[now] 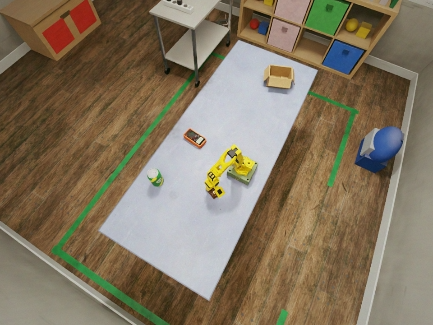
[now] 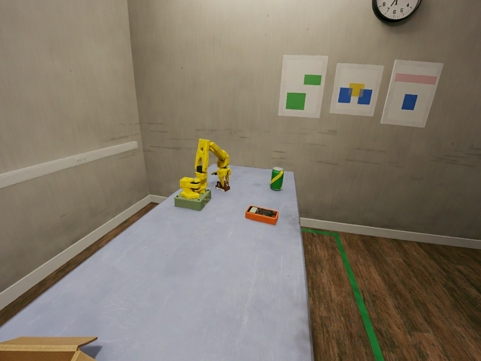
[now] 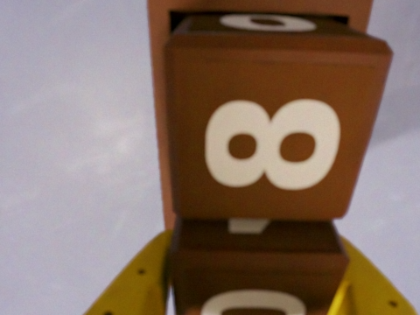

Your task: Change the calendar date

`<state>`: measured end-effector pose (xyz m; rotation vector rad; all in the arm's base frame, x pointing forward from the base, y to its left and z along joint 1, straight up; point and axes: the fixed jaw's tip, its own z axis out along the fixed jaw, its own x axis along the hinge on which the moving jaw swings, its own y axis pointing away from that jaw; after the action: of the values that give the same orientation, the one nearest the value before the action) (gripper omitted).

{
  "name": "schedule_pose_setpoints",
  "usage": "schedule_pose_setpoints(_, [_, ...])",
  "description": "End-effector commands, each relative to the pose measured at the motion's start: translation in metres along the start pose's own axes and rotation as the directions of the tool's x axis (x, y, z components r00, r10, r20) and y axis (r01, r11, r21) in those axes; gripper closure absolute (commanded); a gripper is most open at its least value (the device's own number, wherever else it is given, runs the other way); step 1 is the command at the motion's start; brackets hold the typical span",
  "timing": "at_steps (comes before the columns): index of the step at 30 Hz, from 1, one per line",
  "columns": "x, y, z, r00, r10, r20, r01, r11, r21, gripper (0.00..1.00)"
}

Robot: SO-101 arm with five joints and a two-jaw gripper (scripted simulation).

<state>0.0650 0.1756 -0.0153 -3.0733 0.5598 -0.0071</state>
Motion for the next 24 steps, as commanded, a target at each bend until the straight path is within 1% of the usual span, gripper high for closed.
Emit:
schedule_pose_setpoints(1, [-0.0007,0.0038,0.0044,1.0,0.002,0.001,-0.002,1.0,-0.017,1.0])
schedule_pose_setpoints(24, [-0.0007,0.0038,0.0072,1.0,0.002,0.001,-0.002,1.0,-0.017,0.99])
